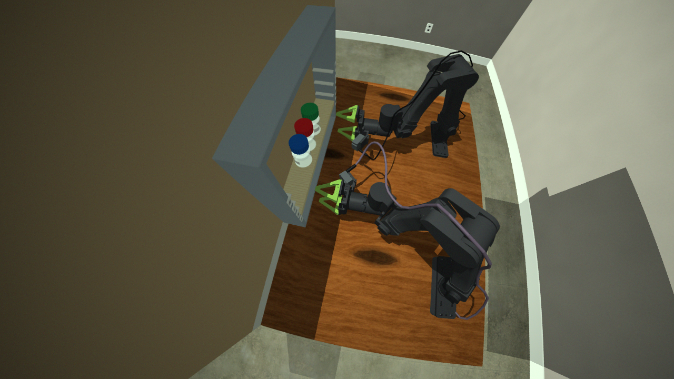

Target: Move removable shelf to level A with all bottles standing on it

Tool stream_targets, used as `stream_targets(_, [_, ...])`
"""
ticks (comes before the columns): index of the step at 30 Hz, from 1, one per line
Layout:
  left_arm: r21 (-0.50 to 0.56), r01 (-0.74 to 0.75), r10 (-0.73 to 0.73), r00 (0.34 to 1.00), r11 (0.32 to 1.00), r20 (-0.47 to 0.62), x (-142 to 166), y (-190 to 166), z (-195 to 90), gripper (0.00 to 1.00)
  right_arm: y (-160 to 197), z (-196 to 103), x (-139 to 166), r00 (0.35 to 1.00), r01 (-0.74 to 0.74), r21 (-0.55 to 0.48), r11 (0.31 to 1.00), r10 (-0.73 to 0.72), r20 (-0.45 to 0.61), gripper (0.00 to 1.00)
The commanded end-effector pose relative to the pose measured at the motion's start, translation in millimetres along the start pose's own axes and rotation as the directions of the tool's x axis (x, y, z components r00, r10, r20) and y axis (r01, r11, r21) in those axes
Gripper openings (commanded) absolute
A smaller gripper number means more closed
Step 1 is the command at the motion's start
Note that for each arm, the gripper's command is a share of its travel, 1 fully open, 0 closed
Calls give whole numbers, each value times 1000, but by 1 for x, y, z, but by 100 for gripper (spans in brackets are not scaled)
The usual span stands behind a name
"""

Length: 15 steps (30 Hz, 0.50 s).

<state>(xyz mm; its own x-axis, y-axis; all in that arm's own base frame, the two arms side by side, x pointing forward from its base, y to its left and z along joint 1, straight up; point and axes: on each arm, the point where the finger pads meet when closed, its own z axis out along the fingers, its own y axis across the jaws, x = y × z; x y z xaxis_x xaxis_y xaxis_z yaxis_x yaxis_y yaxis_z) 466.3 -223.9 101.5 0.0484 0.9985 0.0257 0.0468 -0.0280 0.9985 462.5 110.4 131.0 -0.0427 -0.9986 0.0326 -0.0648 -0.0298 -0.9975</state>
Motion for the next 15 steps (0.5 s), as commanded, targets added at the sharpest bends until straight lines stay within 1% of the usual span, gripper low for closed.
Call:
stream_targets(1, [-48, 26, -26, 1000, 999, -2, -1, 23, -6, 100, -24, -6, 0, 999, -33, 63, 997, 33, -3, 100])
stream_targets(15, [-48, 26, -26, 1000, 999, -2, -1, 22, -24, 100, -23, -24, 0, 999, -33, 63, 997, 33, -3, 100])
